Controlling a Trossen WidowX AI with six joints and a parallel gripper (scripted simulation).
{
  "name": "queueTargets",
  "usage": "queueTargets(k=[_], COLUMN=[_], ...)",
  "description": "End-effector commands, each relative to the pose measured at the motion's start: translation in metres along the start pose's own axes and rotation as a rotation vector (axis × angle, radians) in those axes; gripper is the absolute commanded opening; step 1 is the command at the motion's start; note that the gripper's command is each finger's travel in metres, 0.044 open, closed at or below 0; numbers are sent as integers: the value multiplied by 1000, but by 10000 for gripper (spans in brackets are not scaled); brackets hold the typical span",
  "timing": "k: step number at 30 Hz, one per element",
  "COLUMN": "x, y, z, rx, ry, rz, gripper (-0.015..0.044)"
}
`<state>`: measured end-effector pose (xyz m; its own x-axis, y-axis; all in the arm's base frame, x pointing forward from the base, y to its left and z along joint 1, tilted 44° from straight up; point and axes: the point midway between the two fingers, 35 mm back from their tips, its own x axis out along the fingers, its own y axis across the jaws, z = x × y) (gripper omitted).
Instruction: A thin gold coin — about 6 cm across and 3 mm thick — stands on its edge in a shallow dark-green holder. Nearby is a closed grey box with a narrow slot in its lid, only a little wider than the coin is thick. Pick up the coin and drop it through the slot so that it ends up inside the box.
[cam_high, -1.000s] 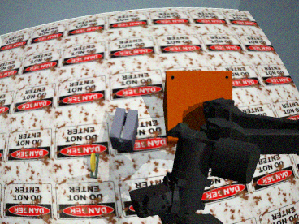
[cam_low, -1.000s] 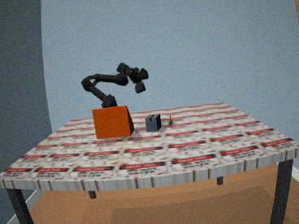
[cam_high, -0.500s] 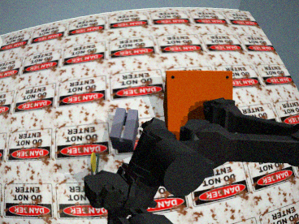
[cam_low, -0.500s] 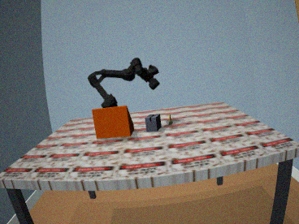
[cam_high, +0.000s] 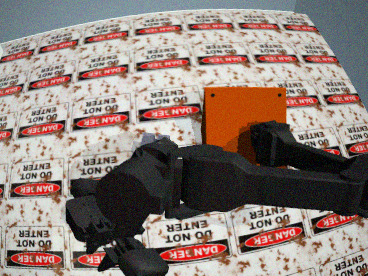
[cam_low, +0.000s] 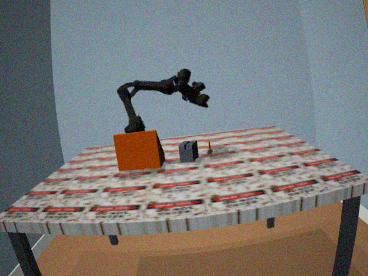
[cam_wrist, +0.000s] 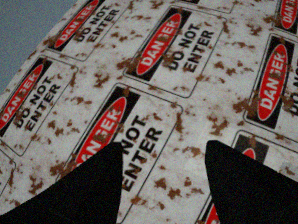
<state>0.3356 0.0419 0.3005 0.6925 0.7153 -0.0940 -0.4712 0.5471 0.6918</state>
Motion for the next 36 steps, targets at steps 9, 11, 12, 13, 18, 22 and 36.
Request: queueTargets(k=[9,11,12,13,18,22,36], x=[3,1,-1,-3,-12,-18,-31], y=[-115,-123,-127,-130,-144,-150,-156], z=[-29,-35,-38,-42,-58,-67,-82], rx=[-496,-549,-575,-602,-656,-736,-919], ry=[400,461,493,525,670,751,875], rz=[-208,-196,-186,-174,-106,-26,206], gripper=[161,161,161,161,161,161,161])
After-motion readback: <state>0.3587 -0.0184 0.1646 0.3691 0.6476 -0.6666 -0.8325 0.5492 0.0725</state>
